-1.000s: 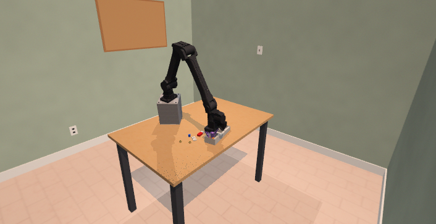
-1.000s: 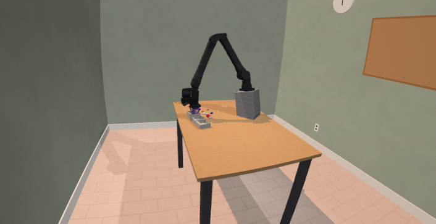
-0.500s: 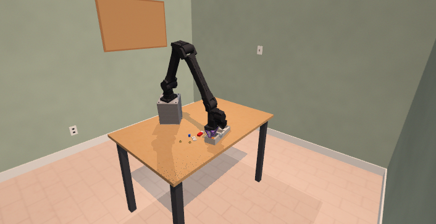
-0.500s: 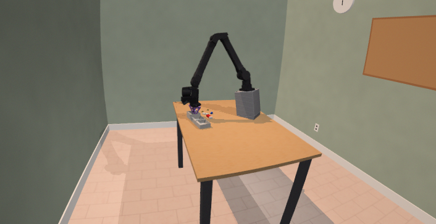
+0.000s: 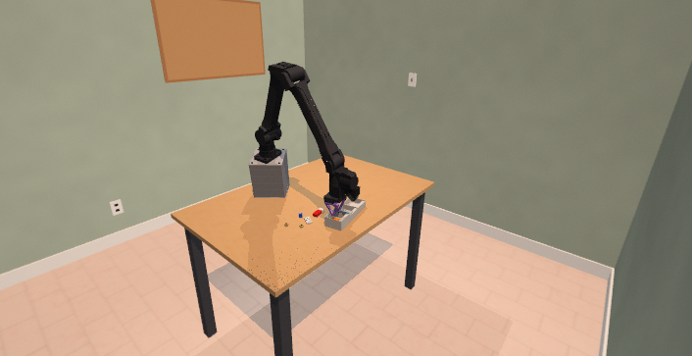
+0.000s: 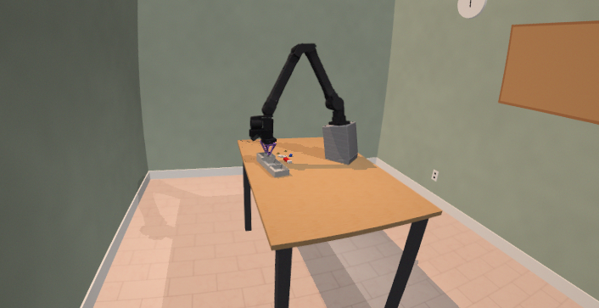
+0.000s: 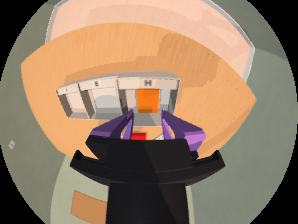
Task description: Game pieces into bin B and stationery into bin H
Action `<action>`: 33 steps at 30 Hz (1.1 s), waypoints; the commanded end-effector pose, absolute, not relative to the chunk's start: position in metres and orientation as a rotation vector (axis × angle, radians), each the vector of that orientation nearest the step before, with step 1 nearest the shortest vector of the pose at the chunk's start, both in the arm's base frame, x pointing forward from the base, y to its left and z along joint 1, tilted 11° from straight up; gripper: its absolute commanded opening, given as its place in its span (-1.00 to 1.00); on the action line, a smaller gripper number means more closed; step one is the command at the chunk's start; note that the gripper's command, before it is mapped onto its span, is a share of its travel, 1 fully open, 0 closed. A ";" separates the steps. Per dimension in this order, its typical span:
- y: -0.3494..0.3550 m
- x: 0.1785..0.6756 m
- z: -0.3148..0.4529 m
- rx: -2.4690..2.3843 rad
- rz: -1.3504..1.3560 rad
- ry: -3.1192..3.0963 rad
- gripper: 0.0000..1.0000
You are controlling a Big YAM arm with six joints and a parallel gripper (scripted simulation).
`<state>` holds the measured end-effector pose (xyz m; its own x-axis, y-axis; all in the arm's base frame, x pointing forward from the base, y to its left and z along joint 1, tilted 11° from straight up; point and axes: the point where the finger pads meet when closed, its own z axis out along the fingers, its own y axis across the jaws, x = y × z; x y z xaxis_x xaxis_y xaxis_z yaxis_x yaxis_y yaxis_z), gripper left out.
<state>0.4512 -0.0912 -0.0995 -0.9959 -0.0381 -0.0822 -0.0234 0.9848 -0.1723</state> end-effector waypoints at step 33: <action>-0.059 0.343 -0.082 -1.047 -0.303 2.949 -0.26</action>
<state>0.3314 -0.0555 -0.0941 -0.8511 -0.5188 0.0804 -0.5247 0.8356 -0.1627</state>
